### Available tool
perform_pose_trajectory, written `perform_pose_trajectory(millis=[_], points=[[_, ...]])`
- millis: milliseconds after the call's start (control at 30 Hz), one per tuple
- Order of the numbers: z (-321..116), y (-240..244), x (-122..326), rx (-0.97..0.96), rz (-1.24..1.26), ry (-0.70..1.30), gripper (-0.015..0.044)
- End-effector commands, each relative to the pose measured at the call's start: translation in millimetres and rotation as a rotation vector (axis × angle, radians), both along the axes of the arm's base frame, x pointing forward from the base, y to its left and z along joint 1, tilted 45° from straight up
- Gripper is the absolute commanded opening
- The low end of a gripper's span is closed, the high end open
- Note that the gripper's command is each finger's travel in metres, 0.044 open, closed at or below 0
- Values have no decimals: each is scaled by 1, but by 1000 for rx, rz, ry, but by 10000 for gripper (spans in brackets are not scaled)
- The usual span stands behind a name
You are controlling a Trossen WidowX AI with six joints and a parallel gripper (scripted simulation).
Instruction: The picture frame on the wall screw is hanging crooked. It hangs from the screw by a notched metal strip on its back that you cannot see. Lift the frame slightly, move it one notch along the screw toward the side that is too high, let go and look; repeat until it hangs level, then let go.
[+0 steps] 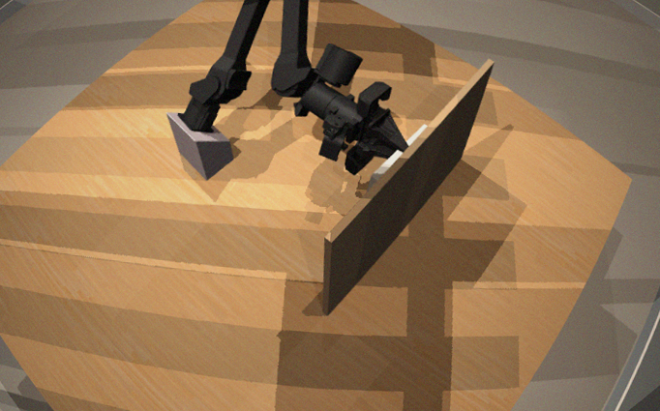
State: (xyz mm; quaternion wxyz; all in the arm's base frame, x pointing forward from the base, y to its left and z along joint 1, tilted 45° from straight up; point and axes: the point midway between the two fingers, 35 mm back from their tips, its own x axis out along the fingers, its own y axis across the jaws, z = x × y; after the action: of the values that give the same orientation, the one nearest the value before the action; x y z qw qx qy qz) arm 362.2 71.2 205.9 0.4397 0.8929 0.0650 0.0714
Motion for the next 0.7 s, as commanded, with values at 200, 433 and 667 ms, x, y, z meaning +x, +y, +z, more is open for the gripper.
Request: perform_pose_trajectory(millis=[200,433,667], points=[[0,0,0,55,4,8,0],[0,0,0,86,7,14,0],[0,0,0,133,10,22,0]])
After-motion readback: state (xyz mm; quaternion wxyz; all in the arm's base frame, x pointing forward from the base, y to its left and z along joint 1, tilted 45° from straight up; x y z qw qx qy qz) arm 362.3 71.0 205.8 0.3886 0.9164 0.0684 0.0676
